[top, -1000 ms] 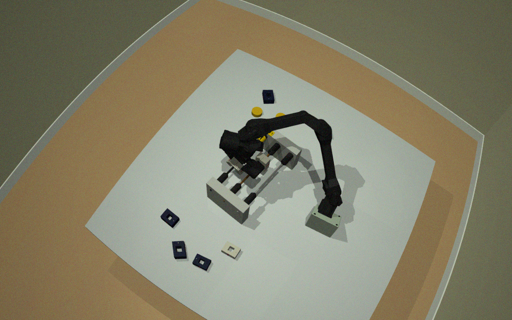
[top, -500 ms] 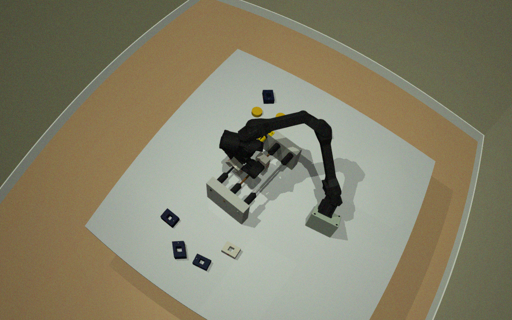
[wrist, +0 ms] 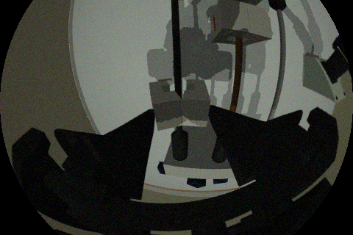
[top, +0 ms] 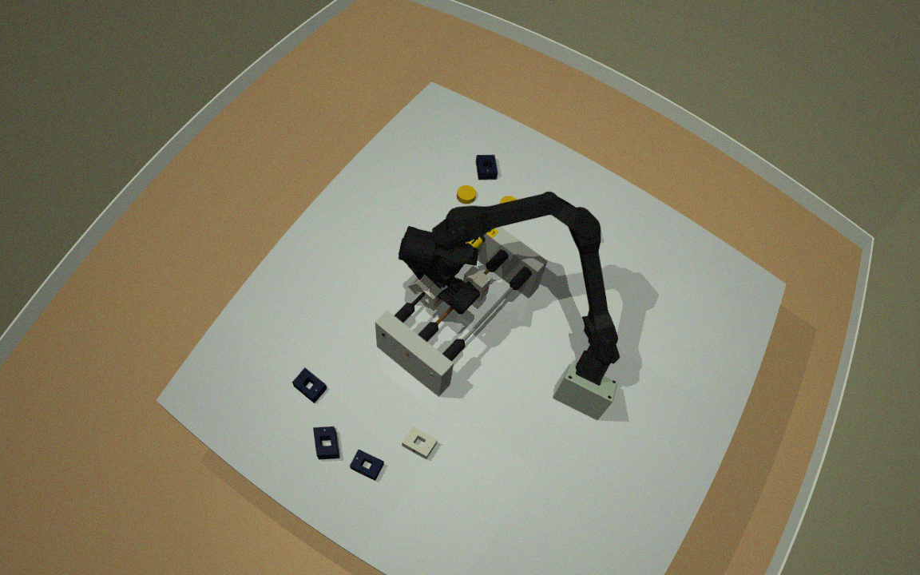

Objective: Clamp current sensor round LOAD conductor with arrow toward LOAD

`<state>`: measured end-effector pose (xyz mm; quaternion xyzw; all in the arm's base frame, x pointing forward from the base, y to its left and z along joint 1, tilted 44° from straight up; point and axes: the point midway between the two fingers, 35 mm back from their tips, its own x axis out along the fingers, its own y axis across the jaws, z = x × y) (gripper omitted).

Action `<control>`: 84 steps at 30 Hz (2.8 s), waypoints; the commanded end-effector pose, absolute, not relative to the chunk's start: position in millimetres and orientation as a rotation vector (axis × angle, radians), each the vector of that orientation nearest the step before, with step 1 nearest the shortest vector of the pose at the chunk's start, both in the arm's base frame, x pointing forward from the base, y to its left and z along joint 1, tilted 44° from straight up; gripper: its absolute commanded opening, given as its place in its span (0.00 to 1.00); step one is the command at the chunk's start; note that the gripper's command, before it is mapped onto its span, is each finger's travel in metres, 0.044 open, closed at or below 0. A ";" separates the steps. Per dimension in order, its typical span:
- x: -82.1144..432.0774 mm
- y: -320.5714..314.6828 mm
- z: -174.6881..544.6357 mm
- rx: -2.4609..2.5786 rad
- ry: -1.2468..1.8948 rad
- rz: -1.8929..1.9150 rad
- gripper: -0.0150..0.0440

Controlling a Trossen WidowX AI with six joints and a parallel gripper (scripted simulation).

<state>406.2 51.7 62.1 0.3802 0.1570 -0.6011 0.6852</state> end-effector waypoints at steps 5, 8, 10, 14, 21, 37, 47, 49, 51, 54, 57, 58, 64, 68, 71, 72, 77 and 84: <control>407.2 51.9 62.4 0.853 0.355 -1.355 0.25; 409.4 51.7 62.5 0.850 0.366 -1.375 0.25; 411.1 51.5 62.6 0.849 0.376 -1.392 0.25; 414.2 50.9 62.8 0.845 0.394 -1.426 0.25; 418.4 49.3 63.3 0.837 0.424 -1.488 0.25; 420.4 47.2 63.6 0.822 0.448 -1.538 0.57; 420.4 47.2 63.6 0.822 0.448 -1.538 1.00; 420.4 47.2 63.6 0.822 0.448 -1.538 1.00; 420.4 47.2 63.6 0.822 0.448 -1.538 1.00; 420.4 47.2 63.6 0.822 0.448 -1.538 1.00; 421.0 33.3 50.3 0.825 0.449 -1.547 1.00; 420.8 25.5 43.0 0.826 0.450 -1.552 1.00; 420.4 19.0 37.0 0.827 0.451 -1.556 1.00; 420.6 16.7 34.4 0.827 0.451 -1.556 1.00; 420.8 13.5 31.1 0.827 0.450 -1.556 1.00; 420.9 12.4 29.9 0.827 0.450 -1.556 1.00; 421.1 6.9 24.1 0.827 0.450 -1.556 1.00; 421.0 -0.7 16.2 0.826 0.449 -1.556 1.00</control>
